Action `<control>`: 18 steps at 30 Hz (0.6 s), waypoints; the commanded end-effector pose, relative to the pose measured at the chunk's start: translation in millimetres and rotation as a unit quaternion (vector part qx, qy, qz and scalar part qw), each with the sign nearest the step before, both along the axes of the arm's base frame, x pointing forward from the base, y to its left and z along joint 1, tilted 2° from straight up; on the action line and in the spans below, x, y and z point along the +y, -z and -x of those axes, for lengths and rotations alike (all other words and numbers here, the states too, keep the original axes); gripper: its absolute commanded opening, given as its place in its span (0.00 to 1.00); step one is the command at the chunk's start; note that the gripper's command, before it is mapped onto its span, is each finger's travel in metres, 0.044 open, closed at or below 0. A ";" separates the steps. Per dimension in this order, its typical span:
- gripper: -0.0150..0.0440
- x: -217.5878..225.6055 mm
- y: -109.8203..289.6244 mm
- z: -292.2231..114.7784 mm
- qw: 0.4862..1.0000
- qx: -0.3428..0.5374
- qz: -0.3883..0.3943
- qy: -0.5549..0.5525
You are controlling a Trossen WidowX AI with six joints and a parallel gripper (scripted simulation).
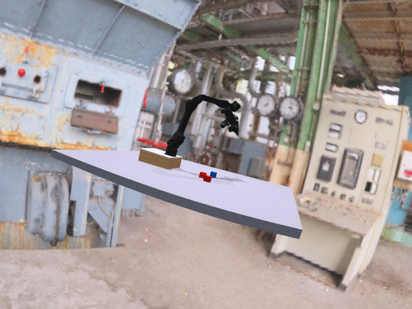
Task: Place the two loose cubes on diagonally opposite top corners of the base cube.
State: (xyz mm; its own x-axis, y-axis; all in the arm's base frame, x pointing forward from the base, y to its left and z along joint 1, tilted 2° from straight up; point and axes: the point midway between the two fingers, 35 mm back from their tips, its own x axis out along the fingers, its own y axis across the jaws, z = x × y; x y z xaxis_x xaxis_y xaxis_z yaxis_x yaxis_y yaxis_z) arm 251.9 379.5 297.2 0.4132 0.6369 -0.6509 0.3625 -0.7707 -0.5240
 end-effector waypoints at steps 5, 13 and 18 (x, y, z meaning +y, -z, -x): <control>0.70 -78.6 47.0 -50.2 0.984 0.089 0.030 0.152; 0.70 -171.6 95.0 -77.0 0.929 0.184 0.048 0.317; 0.70 -229.6 122.6 -78.2 0.875 0.240 0.051 0.417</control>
